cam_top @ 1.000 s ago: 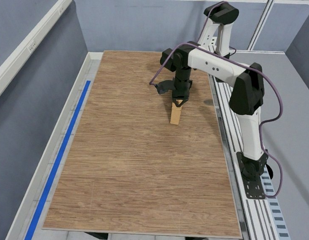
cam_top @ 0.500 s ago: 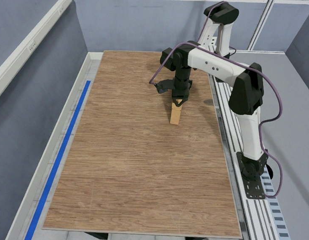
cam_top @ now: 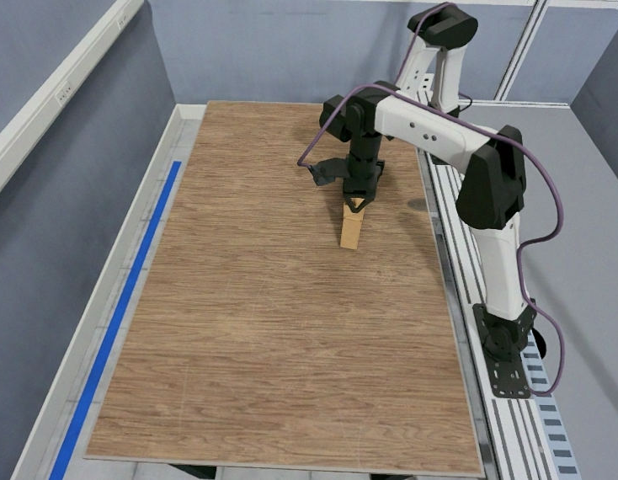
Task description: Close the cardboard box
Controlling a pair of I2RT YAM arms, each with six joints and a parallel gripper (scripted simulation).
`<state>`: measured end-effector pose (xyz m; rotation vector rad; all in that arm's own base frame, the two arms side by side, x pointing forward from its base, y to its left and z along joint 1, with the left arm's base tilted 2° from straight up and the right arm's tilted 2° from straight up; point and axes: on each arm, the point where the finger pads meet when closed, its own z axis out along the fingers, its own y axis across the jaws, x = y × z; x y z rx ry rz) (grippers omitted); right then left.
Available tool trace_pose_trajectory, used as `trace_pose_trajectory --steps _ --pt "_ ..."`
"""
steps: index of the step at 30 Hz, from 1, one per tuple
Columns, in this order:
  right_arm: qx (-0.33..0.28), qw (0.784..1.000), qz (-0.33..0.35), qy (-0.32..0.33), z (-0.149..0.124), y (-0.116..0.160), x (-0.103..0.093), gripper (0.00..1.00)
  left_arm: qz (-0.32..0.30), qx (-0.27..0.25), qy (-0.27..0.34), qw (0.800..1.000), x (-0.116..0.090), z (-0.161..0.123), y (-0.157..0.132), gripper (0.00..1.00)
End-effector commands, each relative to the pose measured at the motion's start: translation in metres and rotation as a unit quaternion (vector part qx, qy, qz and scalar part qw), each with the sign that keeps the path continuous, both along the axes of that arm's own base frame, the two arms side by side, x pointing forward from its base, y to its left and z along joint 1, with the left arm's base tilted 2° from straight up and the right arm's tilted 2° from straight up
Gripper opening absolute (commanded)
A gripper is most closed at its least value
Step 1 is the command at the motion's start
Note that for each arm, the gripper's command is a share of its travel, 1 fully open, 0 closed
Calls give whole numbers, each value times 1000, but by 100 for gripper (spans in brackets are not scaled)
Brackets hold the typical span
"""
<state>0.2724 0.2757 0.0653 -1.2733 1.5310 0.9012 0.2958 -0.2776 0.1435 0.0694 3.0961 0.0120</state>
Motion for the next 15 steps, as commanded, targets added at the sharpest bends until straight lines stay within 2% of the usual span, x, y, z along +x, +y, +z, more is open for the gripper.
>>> trace_pose_trajectory --steps 1,15 --pt "4 1000 1 -7 5 2 2 45 -20 -2 5 1000 -2 -4 -11 54" --pt "4 1000 1 -7 5 2 2 45 -30 -2 5 1000 -1 -4 -13 54"
